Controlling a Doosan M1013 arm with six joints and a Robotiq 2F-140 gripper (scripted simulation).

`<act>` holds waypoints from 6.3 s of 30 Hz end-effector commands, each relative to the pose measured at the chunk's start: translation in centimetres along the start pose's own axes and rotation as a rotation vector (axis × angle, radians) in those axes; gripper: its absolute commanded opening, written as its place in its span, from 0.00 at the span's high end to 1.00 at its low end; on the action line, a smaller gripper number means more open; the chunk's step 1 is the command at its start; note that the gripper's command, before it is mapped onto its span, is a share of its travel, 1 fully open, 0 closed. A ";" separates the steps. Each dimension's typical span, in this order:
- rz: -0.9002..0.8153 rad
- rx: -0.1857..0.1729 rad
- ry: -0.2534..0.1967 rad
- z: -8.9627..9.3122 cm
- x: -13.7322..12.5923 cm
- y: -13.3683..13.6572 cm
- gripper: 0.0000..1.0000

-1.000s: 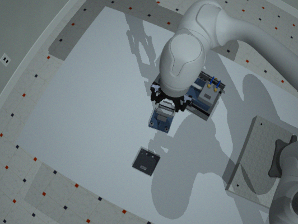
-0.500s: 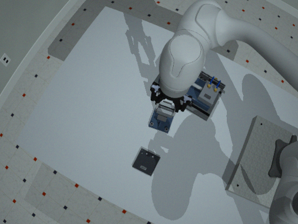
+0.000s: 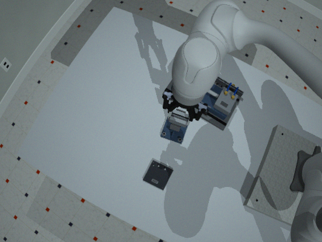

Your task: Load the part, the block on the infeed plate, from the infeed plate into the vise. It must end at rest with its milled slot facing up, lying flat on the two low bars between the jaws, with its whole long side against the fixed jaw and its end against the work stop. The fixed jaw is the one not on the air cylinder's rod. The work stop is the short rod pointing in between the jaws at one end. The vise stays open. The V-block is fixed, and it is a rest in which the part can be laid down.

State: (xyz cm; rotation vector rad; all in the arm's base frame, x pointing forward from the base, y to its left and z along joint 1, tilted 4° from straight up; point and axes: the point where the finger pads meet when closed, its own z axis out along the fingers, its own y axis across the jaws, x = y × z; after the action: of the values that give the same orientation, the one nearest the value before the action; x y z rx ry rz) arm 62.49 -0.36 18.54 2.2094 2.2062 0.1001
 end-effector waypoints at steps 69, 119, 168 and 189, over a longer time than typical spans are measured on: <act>0.001 -0.001 -0.008 -4.3 -0.1 -0.2 1.00; -0.206 0.000 -0.009 -4.6 -3.3 0.4 1.00; -1.112 0.004 -0.008 -4.7 -18.1 0.6 1.00; -1.337 0.005 -0.008 -4.7 -21.9 0.2 1.00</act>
State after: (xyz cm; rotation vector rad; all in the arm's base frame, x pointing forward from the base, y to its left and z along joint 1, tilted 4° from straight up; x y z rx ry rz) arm 62.25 -21.95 22.36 0.4099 3.0590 0.0353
